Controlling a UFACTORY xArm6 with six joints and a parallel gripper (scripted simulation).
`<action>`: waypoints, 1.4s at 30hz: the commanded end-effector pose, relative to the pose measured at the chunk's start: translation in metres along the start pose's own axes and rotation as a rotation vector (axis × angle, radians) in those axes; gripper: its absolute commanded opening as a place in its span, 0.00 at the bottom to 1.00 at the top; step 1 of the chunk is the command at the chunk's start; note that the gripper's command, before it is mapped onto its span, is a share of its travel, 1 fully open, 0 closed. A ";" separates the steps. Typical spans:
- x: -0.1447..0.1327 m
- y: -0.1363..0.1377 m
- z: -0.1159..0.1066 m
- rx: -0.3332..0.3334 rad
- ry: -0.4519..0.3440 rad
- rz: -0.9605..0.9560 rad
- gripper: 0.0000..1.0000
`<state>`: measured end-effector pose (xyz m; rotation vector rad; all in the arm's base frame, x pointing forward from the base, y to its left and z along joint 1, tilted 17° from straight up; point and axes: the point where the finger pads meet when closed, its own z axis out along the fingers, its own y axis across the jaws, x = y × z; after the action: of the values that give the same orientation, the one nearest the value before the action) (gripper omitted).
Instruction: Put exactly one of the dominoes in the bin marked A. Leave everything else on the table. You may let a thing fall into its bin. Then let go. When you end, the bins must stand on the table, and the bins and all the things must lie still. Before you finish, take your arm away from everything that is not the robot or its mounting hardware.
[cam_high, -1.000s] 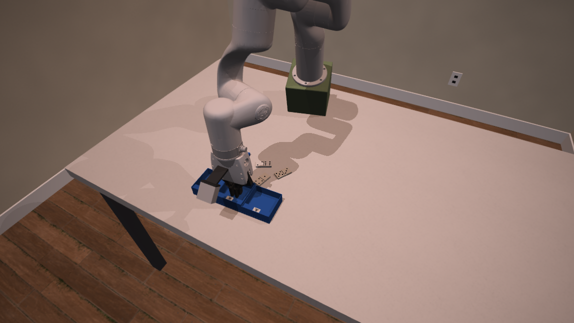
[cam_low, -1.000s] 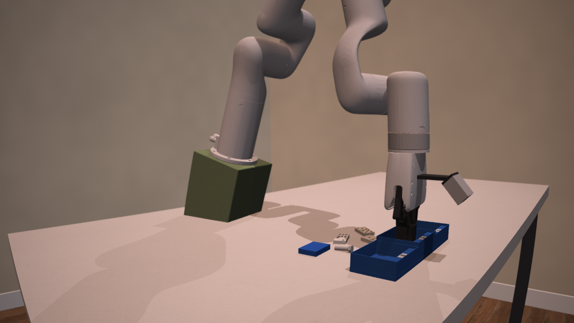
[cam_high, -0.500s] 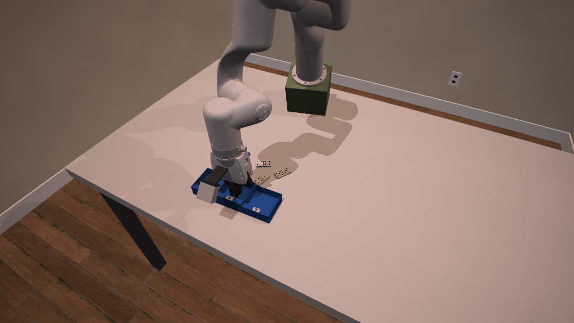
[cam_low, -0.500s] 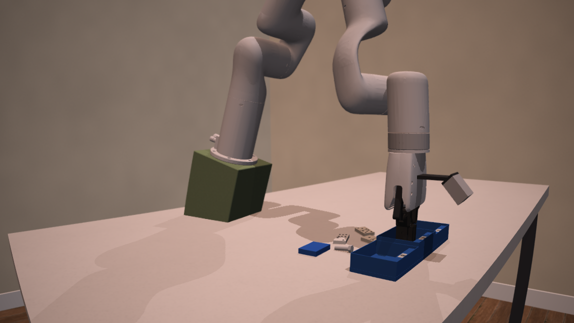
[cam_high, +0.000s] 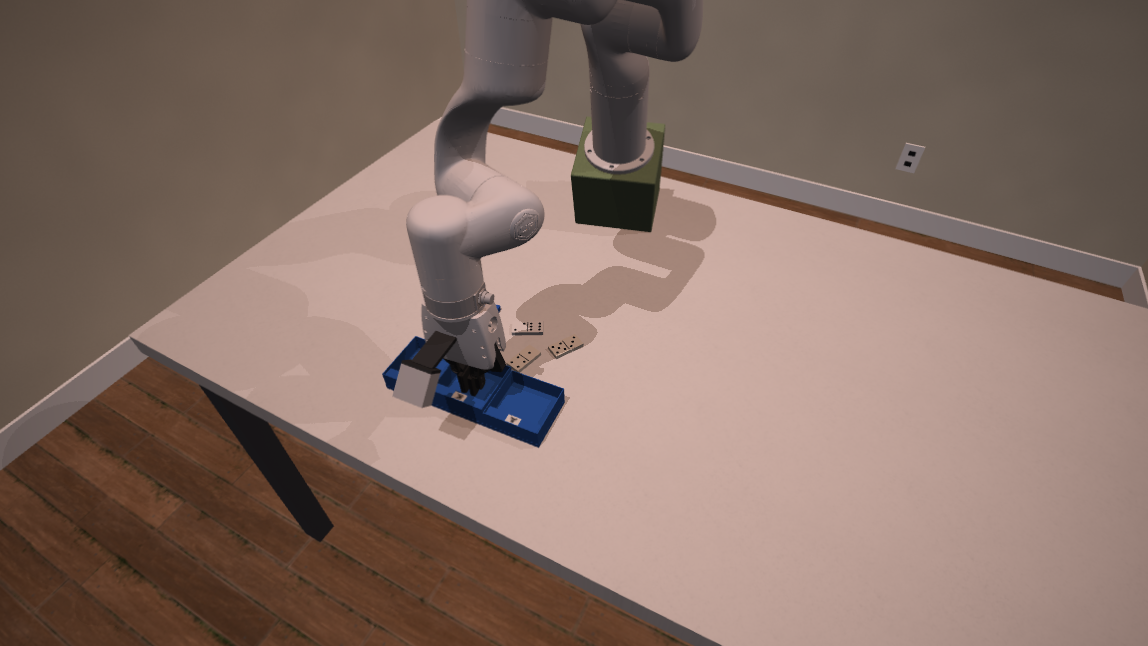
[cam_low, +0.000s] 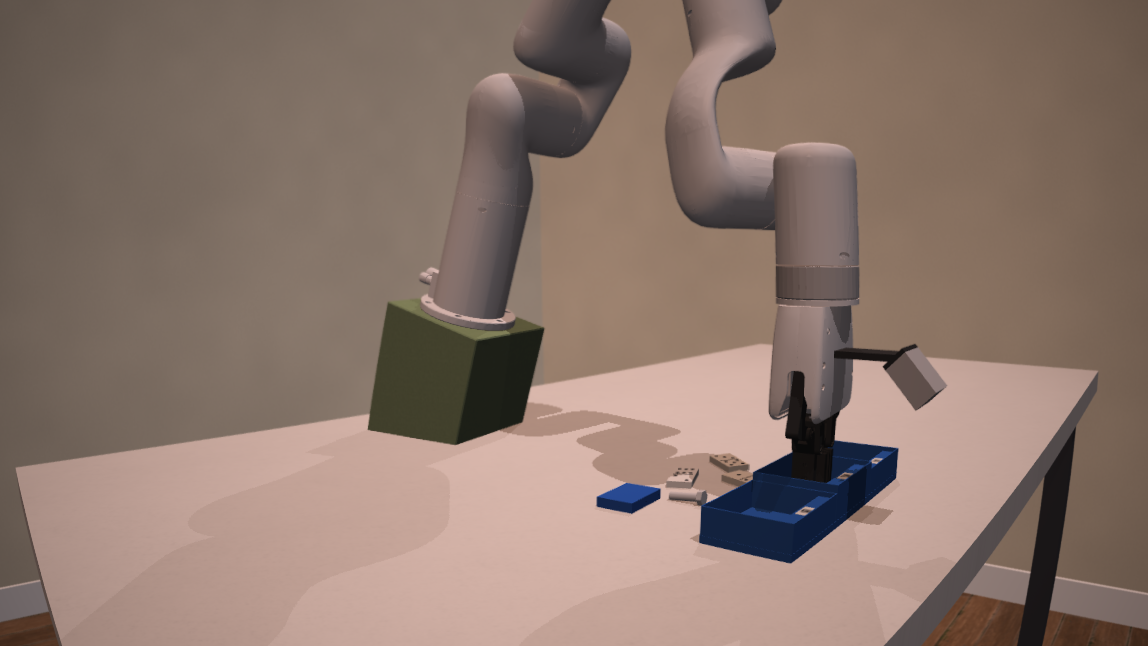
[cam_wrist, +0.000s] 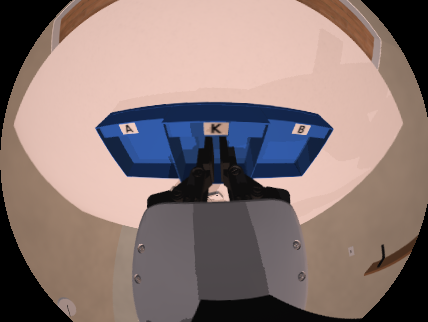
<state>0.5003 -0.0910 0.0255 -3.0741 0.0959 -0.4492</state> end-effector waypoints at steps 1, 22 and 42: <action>0.002 0.000 -0.001 -0.001 0.004 0.000 0.07; 0.001 0.000 -0.016 -0.001 0.004 0.000 0.07; 0.001 0.000 -0.053 -0.001 0.004 0.000 0.07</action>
<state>0.4868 -0.0925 0.0737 -3.0739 0.0958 -0.4535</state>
